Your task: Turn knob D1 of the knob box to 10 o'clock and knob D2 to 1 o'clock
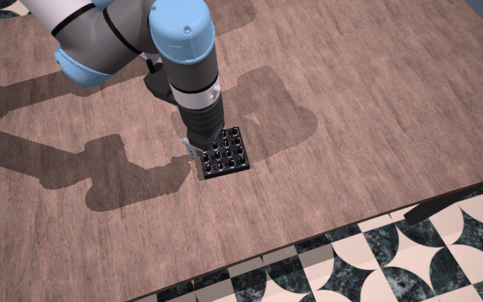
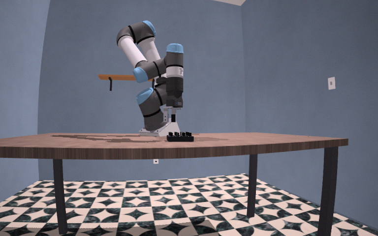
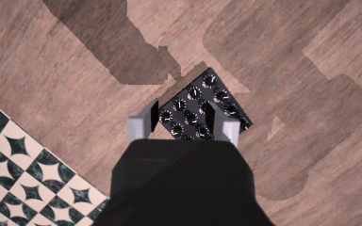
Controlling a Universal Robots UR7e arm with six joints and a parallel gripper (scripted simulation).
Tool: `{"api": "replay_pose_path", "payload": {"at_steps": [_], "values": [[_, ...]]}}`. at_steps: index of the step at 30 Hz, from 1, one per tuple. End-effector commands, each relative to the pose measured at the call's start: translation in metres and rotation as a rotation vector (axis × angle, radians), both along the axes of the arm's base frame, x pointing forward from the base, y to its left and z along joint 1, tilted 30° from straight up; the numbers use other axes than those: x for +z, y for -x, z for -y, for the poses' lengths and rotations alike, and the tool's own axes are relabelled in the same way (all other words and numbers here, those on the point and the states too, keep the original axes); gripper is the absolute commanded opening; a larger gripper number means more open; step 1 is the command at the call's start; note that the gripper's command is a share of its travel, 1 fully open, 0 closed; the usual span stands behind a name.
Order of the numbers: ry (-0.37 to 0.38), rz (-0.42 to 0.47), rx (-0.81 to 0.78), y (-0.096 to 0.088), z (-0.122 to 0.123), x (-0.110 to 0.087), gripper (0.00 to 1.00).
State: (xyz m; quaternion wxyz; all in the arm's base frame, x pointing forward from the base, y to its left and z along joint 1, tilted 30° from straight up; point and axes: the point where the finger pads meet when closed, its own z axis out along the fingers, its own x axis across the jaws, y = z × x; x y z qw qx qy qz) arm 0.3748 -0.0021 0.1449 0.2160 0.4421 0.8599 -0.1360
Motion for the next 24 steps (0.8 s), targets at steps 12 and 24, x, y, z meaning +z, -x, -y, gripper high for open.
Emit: {"api": "replay_pose_path", "payload": {"at_steps": [12,24], "values": [[-0.111,0.196,-0.408,-0.015,0.0,0.007,1.0],[-0.169,0.298,-0.614,-0.024,0.0,0.011,1.0]]}}
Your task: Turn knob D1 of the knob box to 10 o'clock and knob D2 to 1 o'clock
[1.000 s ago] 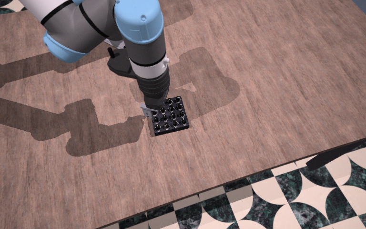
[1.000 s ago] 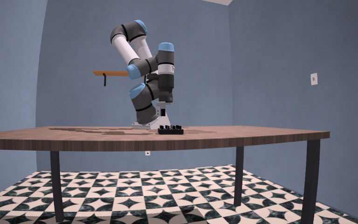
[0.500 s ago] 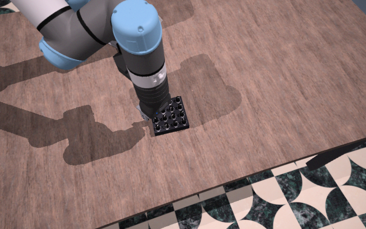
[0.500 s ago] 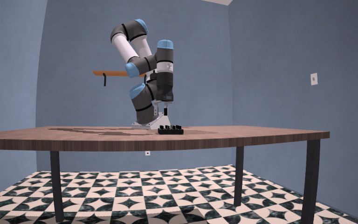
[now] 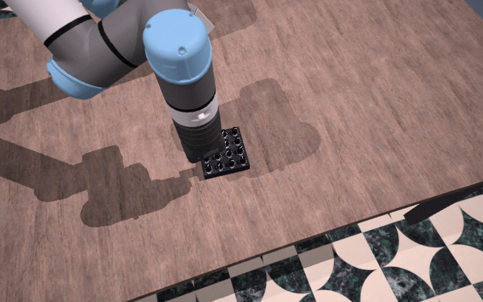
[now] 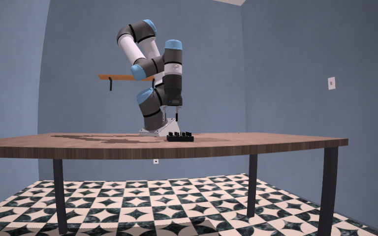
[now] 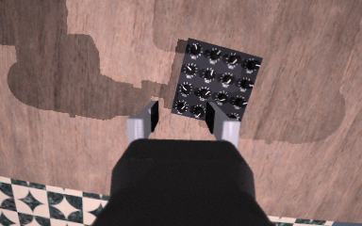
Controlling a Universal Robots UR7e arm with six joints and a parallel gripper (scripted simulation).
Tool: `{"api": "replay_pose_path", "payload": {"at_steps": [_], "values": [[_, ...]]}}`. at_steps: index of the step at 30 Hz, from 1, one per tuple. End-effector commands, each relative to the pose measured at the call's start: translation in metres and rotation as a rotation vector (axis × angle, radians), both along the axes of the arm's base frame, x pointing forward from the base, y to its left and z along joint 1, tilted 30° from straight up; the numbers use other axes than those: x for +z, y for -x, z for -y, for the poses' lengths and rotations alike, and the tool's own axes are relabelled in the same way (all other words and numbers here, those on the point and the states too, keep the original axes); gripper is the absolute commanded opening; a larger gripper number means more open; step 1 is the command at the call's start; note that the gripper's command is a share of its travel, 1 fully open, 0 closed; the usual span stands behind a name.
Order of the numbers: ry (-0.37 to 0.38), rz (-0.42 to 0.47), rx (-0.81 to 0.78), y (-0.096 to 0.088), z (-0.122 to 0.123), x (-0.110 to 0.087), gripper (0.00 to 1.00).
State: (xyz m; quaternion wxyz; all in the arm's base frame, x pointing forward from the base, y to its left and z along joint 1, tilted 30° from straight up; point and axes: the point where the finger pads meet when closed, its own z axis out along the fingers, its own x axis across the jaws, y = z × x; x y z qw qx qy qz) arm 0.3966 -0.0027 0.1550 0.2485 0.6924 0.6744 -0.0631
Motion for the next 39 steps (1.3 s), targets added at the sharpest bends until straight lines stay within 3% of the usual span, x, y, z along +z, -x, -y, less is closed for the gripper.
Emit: {"api": "replay_pose_path", "payload": {"at_steps": [1,25,26,39], "values": [[-0.017,0.032,-0.065,-0.0032,-0.0001,0.0017,1.0],[-0.05,0.09,-0.181,-0.0091,0.0,0.0041,1.0],[-0.05,0.09,-0.181,-0.0091,0.0,0.0041,0.46],[-0.05,0.09,-0.181,-0.0091,0.0,0.0041,0.46]]}}
